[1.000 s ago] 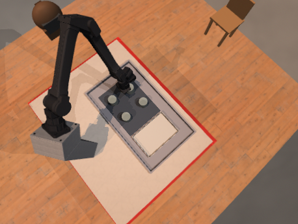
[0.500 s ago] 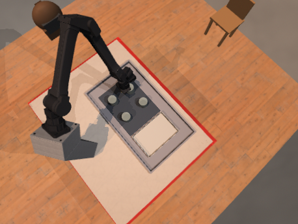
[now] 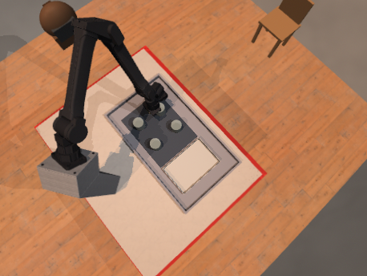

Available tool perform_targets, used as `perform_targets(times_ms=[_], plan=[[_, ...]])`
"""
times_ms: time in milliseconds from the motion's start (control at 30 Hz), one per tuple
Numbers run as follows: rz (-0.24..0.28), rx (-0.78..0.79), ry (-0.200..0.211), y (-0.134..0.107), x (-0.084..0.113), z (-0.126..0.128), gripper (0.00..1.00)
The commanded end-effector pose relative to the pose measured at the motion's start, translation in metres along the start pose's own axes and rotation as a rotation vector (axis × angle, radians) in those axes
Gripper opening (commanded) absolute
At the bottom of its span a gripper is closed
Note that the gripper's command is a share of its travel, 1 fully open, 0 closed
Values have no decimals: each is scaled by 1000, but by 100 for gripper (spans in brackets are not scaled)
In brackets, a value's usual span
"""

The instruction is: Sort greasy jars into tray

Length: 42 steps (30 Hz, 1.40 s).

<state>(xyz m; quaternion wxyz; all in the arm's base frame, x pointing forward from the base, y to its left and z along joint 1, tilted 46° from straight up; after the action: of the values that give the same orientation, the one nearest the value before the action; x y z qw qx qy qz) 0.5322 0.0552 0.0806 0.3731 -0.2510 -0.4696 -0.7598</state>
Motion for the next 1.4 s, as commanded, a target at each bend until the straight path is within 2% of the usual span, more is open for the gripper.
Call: perform_targets(times_ms=[0,1367], plan=[[-59,11,7,28,7,0,0],[-59,11,7,32,8,0,0]])
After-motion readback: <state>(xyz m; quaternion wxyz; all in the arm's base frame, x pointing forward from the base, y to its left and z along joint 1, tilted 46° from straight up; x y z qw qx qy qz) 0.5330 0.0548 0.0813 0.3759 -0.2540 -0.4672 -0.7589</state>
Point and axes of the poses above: the point where the finger pads meet when closed, its own x axis back along the fingers, its own z axis across the jaws, y = z × x, the point moved 10 cm from there along x, back along the fingers, and after that the axes turned 1 degree about -x, right-handed, at the moved point
